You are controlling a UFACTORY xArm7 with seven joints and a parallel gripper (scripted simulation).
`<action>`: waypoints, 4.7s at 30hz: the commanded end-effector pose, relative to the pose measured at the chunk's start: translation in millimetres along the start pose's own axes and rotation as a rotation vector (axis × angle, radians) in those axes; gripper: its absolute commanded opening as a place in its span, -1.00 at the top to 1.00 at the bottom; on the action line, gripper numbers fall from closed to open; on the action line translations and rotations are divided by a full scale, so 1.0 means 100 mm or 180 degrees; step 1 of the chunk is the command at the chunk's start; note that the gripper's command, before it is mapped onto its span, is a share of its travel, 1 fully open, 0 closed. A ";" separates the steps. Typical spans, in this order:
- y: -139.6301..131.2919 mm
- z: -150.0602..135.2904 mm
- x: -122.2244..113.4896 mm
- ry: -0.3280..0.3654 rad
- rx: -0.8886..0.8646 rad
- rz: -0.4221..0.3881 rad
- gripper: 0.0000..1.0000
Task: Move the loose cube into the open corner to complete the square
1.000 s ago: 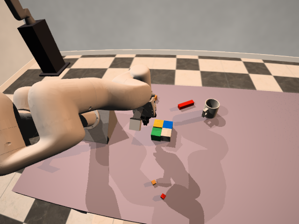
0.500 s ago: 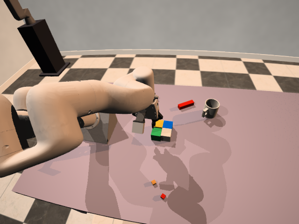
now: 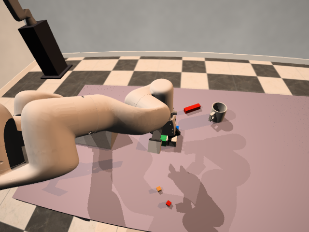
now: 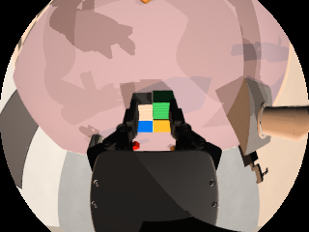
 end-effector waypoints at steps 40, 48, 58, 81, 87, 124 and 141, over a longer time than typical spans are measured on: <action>-0.01 -0.02 0.75 0.0010 0.0005 -0.0008 0.06; -0.01 -0.02 0.90 0.0010 0.0005 -0.0008 0.06; -0.01 -0.02 0.96 0.0010 0.0005 -0.0008 0.06; -0.01 -0.02 0.97 0.0010 0.0005 -0.0008 0.06; -0.02 -0.02 0.97 0.0010 0.0004 -0.0008 0.06; -0.10 -0.02 0.97 0.0010 0.0003 -0.0008 0.06; -0.13 -0.01 0.97 0.0010 0.0003 -0.0008 0.06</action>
Point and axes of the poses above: the point where the finger pads meet when closed, its own x axis out along the fingers, its own z axis across the jaws, y = z × x, the point moved 9 cm from there along -x, back along the fingers, and after that the axes turned 13 degrees about x, right-handed, at the moved point
